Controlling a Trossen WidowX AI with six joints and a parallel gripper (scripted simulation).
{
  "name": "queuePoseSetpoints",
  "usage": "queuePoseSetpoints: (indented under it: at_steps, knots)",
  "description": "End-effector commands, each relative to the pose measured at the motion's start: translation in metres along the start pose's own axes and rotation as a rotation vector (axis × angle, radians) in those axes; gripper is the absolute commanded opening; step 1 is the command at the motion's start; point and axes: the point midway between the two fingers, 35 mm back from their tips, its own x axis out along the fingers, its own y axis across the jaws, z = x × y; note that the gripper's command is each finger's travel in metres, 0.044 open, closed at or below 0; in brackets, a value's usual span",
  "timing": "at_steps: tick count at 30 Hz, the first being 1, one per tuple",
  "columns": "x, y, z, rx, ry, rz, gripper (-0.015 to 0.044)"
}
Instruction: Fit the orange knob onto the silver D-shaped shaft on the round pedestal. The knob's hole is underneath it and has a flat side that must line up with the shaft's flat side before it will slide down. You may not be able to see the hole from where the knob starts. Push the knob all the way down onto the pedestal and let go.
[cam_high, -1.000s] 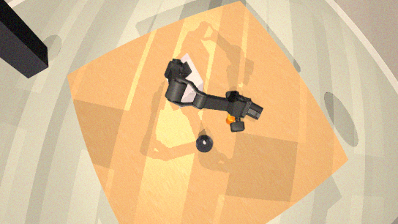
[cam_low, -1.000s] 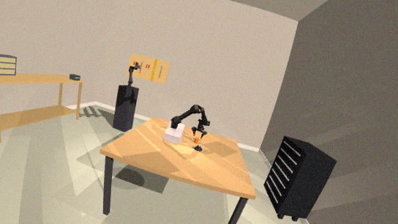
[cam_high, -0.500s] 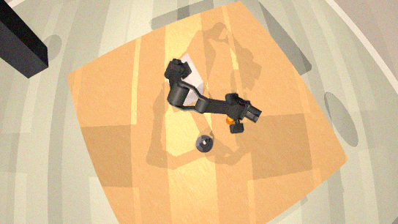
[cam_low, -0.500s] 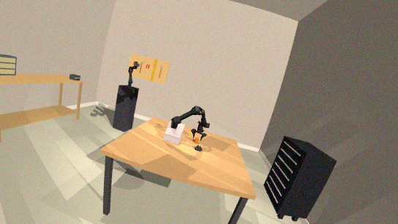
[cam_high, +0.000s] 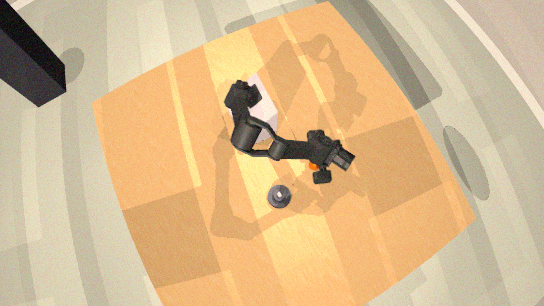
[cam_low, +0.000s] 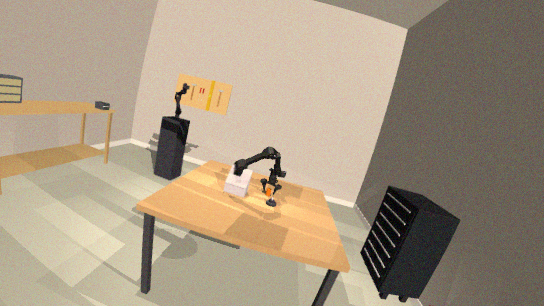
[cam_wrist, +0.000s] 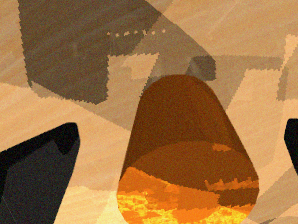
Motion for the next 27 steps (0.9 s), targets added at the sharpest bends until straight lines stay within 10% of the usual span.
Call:
queuePoseSetpoints:
  at_steps: [1,6,16,27]
  knots:
    - [0.0088,0.0012,-0.0021,-0.004,0.006,0.002,0.044]
    - [0.0141,0.0016,-0.0027,-0.004,0.007,0.001,0.044]
    - [0.0141,0.0016,-0.0027,-0.004,0.007,0.001,0.0177]
    - [0.01,0.0009,-0.0018,-0.004,0.006,0.002,0.0026]
